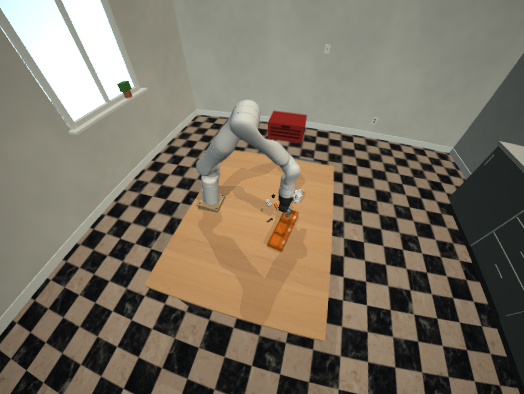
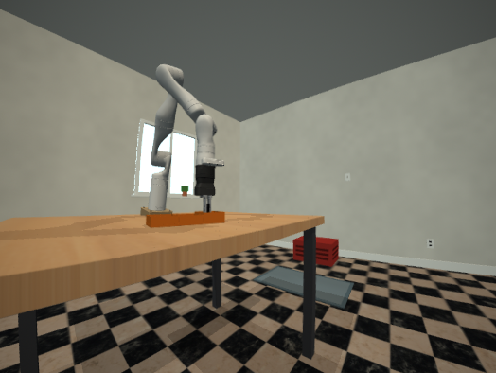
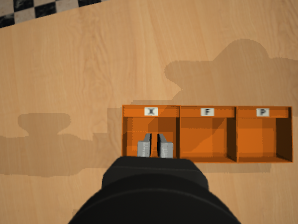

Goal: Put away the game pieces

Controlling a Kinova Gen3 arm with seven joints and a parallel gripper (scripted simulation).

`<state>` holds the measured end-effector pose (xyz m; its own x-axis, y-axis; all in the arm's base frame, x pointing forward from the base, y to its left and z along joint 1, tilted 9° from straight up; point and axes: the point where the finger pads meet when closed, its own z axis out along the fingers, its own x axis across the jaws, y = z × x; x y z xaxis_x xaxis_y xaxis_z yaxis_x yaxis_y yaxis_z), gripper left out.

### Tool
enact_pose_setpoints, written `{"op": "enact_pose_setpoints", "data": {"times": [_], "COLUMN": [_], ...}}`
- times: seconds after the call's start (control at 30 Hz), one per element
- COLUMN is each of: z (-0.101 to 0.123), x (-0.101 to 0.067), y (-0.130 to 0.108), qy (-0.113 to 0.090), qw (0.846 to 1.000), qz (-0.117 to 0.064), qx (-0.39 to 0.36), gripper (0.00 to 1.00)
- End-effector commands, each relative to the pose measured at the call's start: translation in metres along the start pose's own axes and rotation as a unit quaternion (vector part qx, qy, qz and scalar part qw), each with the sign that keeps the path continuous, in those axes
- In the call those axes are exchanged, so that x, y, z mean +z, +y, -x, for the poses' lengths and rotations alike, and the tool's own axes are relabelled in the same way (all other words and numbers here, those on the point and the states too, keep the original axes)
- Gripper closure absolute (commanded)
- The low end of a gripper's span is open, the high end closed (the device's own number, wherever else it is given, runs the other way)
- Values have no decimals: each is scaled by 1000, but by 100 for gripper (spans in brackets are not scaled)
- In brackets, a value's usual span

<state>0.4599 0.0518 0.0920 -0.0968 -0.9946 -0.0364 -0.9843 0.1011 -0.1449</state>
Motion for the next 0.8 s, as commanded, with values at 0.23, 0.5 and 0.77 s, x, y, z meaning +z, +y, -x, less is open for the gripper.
{"op": "enact_pose_setpoints", "data": {"times": [0.23,0.5,0.77], "z": [-2,-3,-1], "x": [-20,-36,-61], "y": [-2,-2,-1], "qy": [0,1,0], "qw": [1000,1000,1000], "qz": [-2,-2,-2], "qx": [2,3,1], "gripper": [69,69,69]}}
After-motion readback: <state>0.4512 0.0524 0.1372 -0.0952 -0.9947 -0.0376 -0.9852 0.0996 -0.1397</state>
